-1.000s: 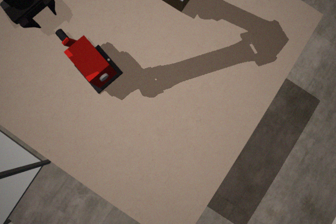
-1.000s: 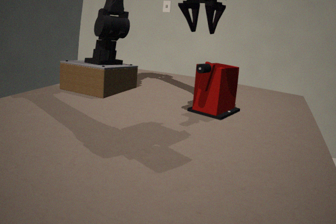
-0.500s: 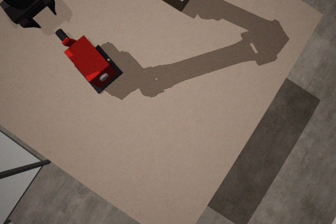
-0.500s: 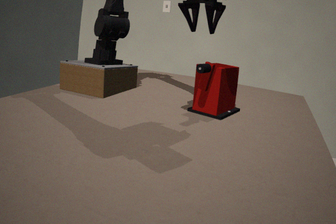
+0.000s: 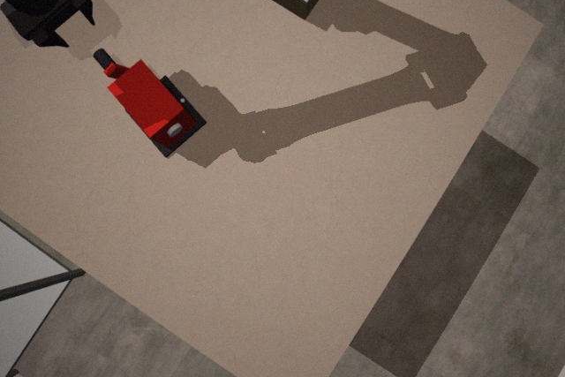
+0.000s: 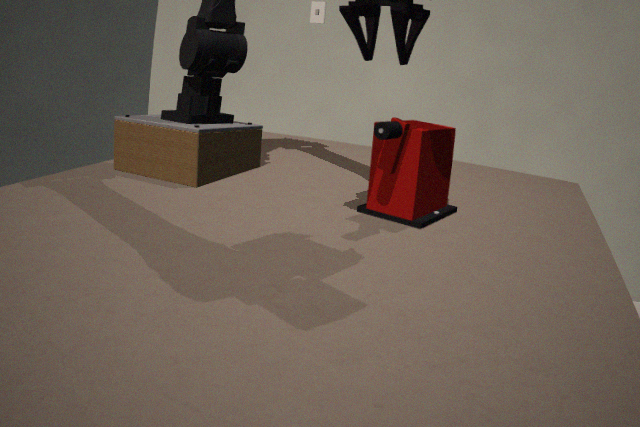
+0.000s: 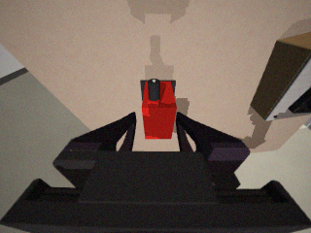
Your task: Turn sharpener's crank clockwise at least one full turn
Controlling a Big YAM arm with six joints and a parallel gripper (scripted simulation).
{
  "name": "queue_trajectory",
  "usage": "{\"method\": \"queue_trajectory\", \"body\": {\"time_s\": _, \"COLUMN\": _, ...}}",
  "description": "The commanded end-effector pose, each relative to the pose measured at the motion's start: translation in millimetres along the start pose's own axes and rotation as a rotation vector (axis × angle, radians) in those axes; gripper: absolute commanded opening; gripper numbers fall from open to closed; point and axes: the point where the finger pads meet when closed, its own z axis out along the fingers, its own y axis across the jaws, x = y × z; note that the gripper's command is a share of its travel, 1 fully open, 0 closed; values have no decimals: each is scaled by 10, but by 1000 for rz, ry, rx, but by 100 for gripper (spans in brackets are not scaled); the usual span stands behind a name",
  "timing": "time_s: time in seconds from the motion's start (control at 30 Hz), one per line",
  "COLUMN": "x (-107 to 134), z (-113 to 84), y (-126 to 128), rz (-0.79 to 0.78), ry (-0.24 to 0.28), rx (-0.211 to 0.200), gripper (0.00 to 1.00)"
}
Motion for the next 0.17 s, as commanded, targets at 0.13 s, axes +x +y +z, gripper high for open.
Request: {"method": "queue_trajectory", "body": {"time_s": 0.13, "x": -20, "z": -179, "y": 156, "rz": -8, "ry": -9, "rx": -42, "gripper": 51}}
